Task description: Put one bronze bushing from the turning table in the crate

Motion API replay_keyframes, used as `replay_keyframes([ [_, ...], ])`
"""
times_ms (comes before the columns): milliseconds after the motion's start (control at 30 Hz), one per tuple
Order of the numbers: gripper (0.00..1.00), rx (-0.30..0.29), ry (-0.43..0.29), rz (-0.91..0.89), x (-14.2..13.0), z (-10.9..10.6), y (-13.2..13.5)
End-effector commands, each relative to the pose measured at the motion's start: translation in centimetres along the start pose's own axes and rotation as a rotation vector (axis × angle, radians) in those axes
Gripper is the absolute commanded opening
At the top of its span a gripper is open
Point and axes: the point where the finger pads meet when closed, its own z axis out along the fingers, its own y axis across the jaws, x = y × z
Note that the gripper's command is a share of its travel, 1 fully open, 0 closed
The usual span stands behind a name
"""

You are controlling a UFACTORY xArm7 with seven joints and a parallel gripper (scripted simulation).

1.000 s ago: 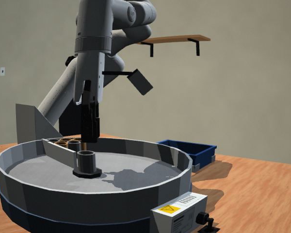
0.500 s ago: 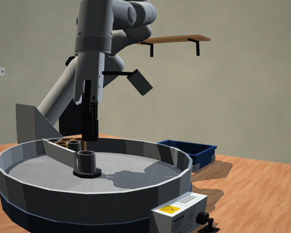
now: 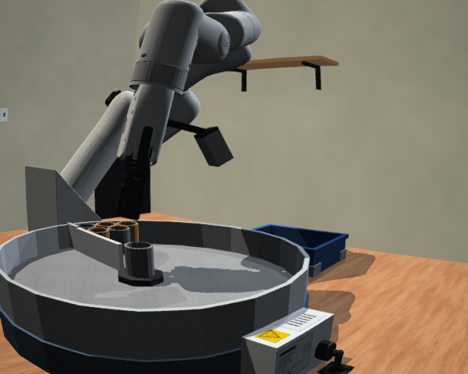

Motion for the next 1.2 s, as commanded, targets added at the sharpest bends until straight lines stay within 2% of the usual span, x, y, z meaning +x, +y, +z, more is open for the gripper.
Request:
replay_keyframes([
  [0, 0.1, -0.072, -0.107, -0.109, -0.8, -0.1, -1.8],
  [333, 0.1, -0.146, -0.293, -0.313, -2.2, 0.0, -5.3],
  [400, 0.1, -0.146, -0.293, -0.313, -2.2, 0.0, -5.3],
  [667, 0.1, -0.199, -0.425, -0.458, -3.3, 0.0, -7.7],
  [833, 0.1, -0.211, -0.456, -0.493, -3.5, 0.0, -8.3],
  [1167, 0.1, -0.212, -0.459, -0.497, -3.5, 0.0, -8.4],
])
